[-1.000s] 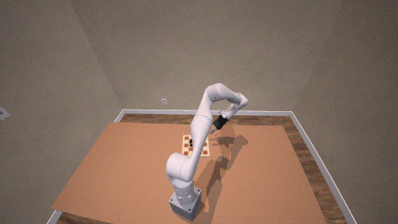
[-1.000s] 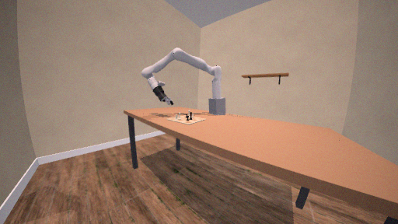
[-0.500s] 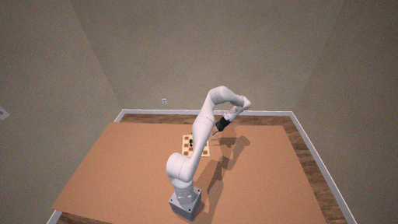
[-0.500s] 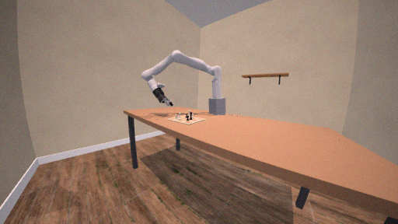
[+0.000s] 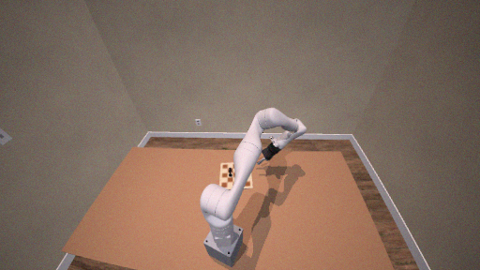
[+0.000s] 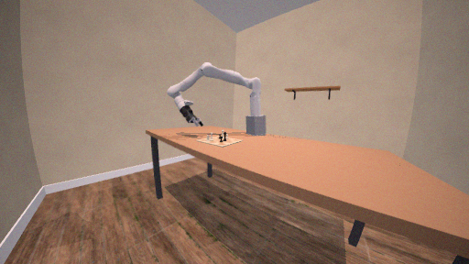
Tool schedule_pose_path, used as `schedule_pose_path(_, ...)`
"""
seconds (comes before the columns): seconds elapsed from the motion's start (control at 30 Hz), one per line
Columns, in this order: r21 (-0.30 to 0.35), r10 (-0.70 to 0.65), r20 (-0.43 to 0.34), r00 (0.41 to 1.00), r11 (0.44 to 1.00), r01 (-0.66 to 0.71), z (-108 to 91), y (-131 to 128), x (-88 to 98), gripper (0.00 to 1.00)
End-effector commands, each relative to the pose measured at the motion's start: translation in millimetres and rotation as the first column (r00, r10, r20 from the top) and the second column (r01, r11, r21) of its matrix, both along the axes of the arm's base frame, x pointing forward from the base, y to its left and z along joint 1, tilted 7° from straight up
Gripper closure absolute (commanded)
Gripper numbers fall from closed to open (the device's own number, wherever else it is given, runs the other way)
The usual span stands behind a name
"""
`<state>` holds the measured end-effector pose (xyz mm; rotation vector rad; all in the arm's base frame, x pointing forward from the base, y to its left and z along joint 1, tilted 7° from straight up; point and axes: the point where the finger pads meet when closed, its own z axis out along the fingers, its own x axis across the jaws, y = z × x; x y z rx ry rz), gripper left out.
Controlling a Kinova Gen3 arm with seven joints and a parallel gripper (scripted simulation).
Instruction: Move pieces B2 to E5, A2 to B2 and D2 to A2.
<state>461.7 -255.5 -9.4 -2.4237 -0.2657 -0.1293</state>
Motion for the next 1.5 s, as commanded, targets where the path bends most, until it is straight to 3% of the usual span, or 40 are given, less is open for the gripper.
schedule_pose_path(0.0, 0.001, -0.004, -0.001, 1.0, 1.0, 0.004, -1.0, -2.3, -1.4, 0.0)
schedule_pose_path(1.47, 0.078, -0.122, -0.021, 0.992, 0.989, 0.123, -22.8, -30.4, -16.0, 0.0)
